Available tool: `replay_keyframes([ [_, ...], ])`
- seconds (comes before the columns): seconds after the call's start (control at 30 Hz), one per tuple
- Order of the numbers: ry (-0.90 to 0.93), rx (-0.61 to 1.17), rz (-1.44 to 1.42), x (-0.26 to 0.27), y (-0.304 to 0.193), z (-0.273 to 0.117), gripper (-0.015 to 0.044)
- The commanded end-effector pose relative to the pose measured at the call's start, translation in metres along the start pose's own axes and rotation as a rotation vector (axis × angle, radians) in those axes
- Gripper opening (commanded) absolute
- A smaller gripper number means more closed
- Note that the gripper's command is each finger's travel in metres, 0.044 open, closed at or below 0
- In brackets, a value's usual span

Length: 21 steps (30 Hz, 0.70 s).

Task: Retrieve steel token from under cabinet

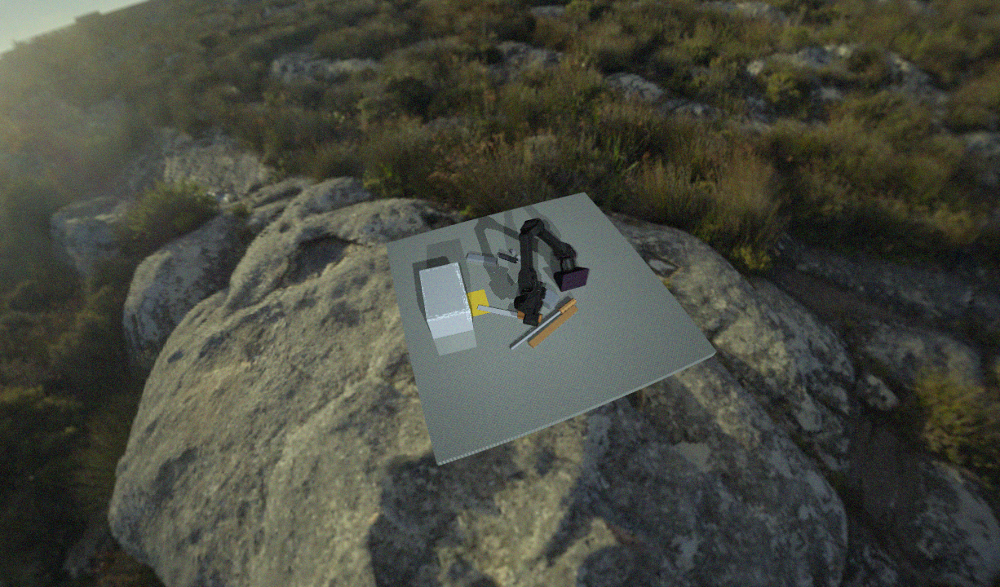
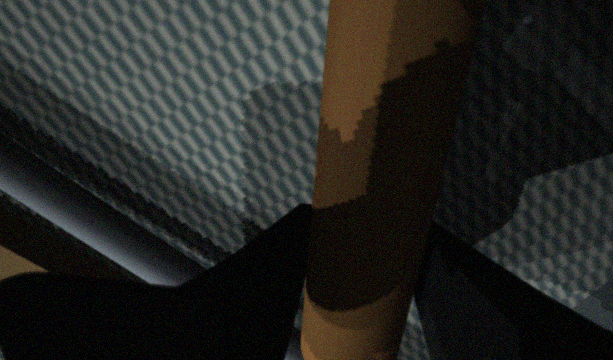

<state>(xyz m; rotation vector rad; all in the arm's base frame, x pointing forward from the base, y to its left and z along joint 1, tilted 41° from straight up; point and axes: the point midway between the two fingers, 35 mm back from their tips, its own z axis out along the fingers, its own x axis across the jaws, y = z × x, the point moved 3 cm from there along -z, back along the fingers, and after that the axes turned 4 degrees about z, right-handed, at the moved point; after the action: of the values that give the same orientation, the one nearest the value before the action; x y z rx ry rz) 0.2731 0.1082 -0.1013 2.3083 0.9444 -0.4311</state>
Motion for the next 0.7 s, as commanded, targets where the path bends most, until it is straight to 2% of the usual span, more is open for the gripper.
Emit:
replay_keyframes([
  [0.0, 0.007, 0.001, -0.004, 0.007, -0.004, -0.002, 0.0000],
  [0.67, 0.009, 0.002, -0.003, 0.022, -0.012, -0.003, 0.0000],
])
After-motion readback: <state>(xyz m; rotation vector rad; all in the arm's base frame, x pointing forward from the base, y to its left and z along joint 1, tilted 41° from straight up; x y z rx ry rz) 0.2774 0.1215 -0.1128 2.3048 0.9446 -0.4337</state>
